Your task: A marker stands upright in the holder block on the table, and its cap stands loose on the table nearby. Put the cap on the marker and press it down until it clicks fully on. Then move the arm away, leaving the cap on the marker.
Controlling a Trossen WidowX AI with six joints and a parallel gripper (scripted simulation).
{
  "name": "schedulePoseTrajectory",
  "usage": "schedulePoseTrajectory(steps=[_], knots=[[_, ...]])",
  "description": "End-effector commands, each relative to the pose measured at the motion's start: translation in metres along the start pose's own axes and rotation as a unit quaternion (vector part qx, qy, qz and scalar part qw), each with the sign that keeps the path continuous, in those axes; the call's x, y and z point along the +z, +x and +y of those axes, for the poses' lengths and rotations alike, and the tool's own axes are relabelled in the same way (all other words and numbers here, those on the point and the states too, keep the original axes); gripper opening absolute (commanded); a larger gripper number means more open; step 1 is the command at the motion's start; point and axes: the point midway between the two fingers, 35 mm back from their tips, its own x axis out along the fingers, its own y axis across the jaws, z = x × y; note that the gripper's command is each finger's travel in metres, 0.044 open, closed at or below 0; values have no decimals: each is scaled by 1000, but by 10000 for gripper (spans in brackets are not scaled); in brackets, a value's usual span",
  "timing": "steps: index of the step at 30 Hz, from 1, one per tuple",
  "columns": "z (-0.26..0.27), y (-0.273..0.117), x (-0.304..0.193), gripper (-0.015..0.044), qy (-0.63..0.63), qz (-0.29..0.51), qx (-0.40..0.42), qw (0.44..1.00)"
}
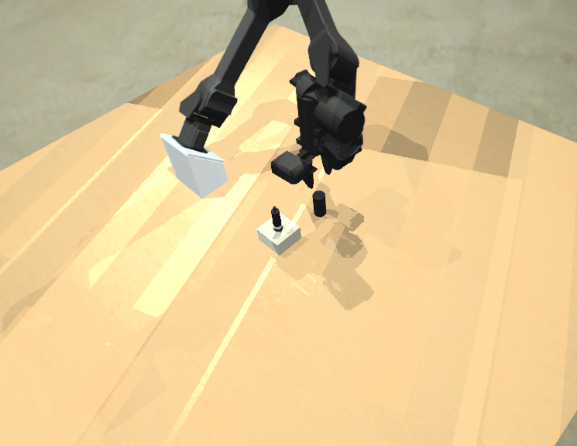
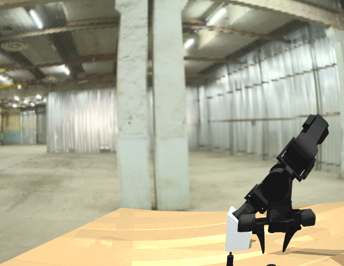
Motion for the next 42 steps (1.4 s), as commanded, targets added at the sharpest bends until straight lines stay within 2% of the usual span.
schedulePoseTrajectory(steps=[1,42], knots=[[1,12,-2,235,3,2,5,1000],[1,79,-4,235,3,2,6,1000]])
